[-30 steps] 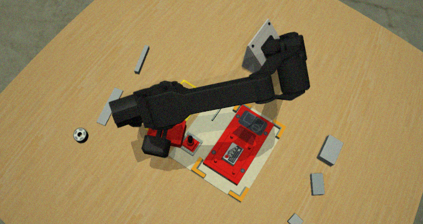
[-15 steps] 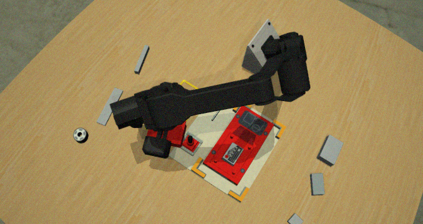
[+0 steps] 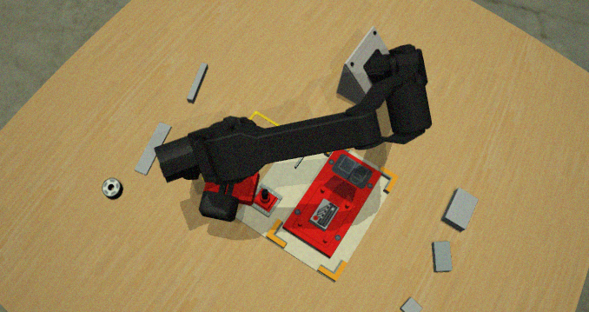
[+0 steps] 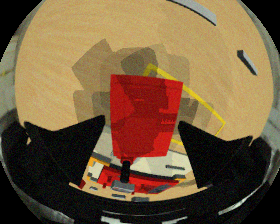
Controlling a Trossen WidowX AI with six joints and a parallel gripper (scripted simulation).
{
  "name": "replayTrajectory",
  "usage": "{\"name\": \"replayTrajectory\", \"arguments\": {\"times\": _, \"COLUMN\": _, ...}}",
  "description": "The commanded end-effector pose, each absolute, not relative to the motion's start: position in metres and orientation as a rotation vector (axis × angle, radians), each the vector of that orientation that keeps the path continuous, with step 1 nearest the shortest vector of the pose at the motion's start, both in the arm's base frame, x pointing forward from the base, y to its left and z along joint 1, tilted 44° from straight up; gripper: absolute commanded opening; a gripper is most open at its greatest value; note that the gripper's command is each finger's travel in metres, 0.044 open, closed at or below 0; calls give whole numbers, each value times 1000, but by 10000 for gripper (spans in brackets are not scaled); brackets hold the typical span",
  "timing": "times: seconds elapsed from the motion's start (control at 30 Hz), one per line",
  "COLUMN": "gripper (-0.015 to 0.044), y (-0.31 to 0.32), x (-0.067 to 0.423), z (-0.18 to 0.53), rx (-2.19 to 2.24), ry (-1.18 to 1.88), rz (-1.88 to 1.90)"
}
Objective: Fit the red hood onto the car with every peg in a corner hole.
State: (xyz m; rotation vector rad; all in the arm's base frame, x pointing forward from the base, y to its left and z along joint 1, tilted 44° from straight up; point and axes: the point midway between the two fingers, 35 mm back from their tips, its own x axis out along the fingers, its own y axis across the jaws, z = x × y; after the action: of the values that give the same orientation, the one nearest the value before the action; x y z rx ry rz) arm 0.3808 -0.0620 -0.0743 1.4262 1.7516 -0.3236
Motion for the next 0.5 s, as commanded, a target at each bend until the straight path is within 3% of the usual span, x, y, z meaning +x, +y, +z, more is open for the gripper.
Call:
{"name": "replayTrajectory", "arguments": {"times": 0.0, "gripper": 440, "y": -60, "x": 381, "z": -76, "rx": 1434, "ry": 1752, "rz": -323}}
{"name": "replayTrajectory", "arguments": {"times": 0.37, "gripper": 440, "y": -56, "x": 381, "z": -80, "rx": 1434, "ry": 1752, "rz": -322}}
{"name": "replayTrajectory", "arguments": {"times": 0.47, "gripper": 361, "y": -58, "x": 381, "z": -79, "rx": 1426, "ry": 1752, "rz": -323}}
